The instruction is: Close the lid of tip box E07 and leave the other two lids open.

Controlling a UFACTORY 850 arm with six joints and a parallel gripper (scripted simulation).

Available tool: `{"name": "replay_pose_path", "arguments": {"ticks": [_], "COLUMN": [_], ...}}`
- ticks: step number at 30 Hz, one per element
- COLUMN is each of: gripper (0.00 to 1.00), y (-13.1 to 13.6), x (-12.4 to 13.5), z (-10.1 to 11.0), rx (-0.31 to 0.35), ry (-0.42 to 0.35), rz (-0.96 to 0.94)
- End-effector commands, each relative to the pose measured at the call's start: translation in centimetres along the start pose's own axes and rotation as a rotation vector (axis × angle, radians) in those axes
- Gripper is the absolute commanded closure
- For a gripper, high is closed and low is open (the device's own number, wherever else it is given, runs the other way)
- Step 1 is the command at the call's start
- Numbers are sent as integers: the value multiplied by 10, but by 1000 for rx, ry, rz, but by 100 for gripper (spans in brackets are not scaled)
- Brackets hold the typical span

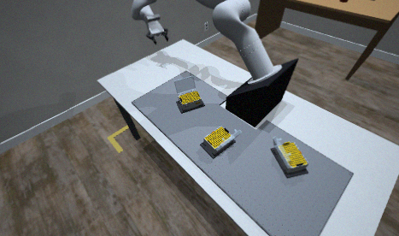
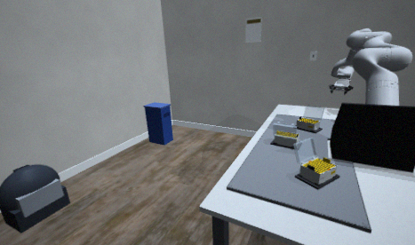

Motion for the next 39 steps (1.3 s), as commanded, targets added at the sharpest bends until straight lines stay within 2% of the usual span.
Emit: {"name": "replay_pose_path", "arguments": {"ticks": [1, 17, 19, 24, 26, 31, 35, 39], "gripper": [0, 0, 0, 0, 0, 0, 0, 0], "y": [0, 0, 10, 23, 33, 46, 56, 69], "x": [0, 0, 3, 5, 8, 10, 12, 13], "z": [1, 1, -6, -18, -25, -39, -46, -60], "rx": [0, 0, -32, -32, -67, -67, -104, -104], "ry": [-2, -2, 21, 21, 42, 42, 58, 58], "rz": [1, 1, -46, -46, -92, -92, -137, -137]}}
Point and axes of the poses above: the point where the finger pads meet when closed, its own z axis back along the fingers, its own y axis across the jaws, x = y × z, the point moved 7 cm from there along z, back along the fingers, and after that the axes turned 10 degrees about z, right-handed, at the moved point
